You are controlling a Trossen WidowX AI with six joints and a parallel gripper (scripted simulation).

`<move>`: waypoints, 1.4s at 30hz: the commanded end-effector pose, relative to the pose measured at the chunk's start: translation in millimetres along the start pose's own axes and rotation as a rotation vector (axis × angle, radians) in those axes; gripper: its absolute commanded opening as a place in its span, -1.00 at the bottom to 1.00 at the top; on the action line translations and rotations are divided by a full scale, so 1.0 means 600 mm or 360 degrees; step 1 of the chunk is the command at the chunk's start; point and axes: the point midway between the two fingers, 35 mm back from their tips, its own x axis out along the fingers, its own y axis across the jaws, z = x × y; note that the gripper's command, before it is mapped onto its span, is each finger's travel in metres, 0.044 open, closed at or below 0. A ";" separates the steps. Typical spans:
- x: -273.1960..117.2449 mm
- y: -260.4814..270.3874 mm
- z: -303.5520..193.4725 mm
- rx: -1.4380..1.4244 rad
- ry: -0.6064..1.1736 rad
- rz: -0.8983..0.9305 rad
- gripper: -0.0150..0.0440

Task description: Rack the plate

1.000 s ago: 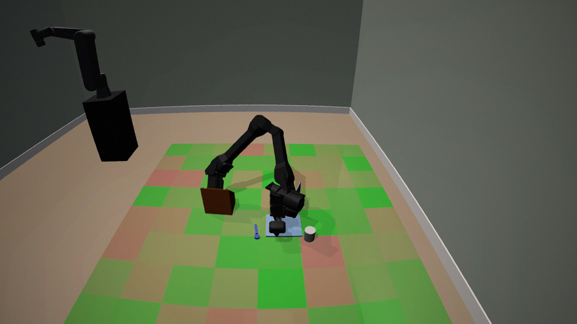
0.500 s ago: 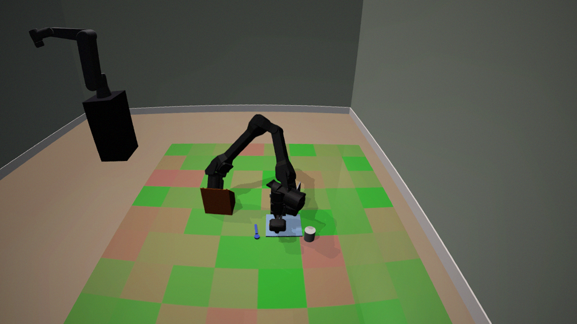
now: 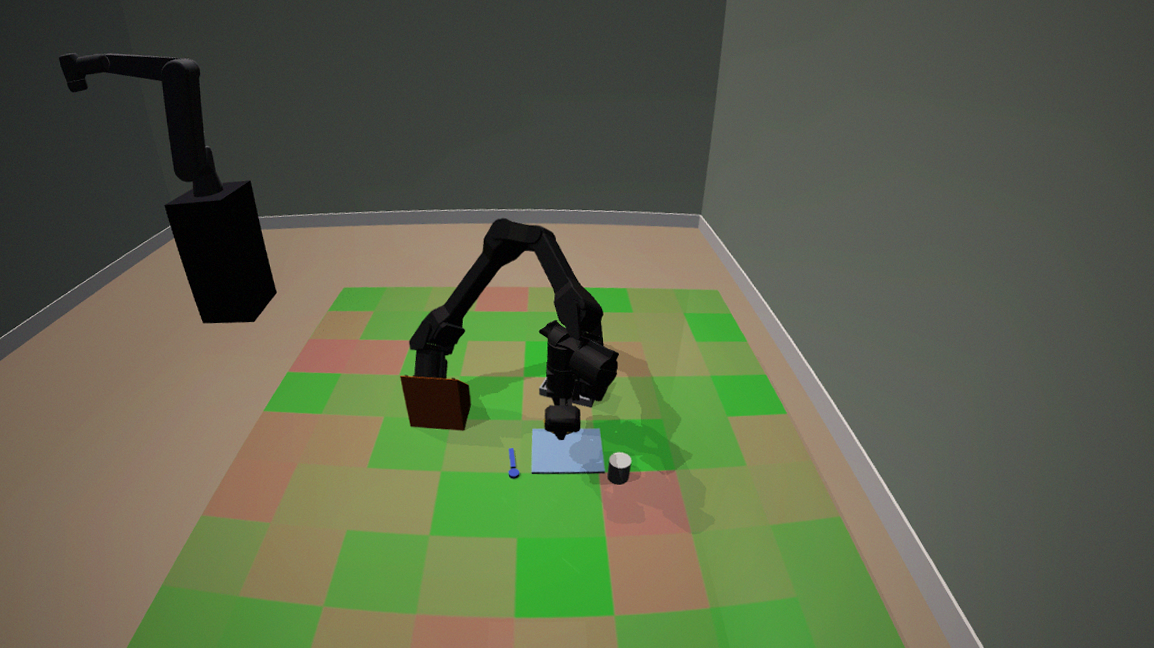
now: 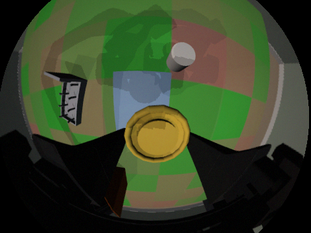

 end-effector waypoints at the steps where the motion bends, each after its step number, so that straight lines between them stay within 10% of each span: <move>1: -0.035 -0.003 0.002 -0.0009 -0.0006 -0.0014 -0.49; 17: -0.126 0.005 0.003 0.0026 -0.0004 -0.0007 -0.49; 42: -0.145 0.226 0.000 0.1393 -0.0016 -0.0023 -0.49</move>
